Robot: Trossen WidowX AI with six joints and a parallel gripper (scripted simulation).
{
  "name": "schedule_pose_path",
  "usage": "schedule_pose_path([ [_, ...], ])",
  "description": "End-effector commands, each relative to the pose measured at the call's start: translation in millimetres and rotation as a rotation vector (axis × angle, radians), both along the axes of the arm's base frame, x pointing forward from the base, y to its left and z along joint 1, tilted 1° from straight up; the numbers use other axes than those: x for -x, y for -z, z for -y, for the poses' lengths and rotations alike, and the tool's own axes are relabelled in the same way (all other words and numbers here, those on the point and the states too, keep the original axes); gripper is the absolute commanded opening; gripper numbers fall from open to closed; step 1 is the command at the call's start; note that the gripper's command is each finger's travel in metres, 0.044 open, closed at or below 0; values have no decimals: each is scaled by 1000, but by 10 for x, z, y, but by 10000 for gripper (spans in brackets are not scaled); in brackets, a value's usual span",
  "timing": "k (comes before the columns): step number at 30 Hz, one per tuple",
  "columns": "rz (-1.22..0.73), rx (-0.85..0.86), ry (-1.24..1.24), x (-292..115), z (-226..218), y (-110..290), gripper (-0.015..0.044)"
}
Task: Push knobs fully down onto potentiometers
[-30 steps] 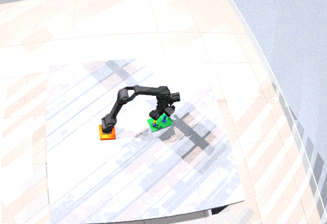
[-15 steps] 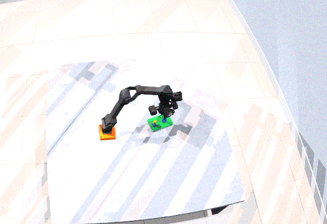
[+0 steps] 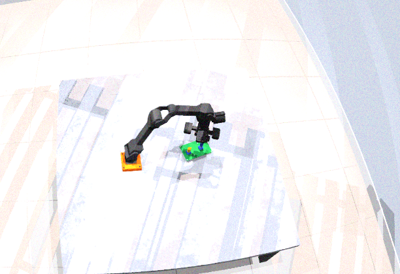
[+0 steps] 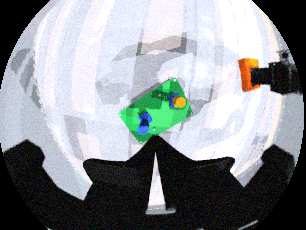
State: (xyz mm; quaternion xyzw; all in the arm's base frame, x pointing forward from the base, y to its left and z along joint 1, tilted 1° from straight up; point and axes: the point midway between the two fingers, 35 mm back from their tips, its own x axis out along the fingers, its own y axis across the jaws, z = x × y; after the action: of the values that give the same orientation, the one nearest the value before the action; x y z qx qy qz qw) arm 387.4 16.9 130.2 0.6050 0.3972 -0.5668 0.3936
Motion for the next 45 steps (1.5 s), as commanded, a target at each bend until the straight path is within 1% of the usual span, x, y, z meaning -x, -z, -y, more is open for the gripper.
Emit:
schedule_pose_path([
  [1,1,-1,153,-43,12,-44,0],
  [23,-33,-26,910,-171,29,-128,0],
  [31,-34,-27,933,-174,30,-130,0],
  [35,-34,-27,933,-182,25,53,0],
  [45,-34,-27,933,-184,24,106,0],
])
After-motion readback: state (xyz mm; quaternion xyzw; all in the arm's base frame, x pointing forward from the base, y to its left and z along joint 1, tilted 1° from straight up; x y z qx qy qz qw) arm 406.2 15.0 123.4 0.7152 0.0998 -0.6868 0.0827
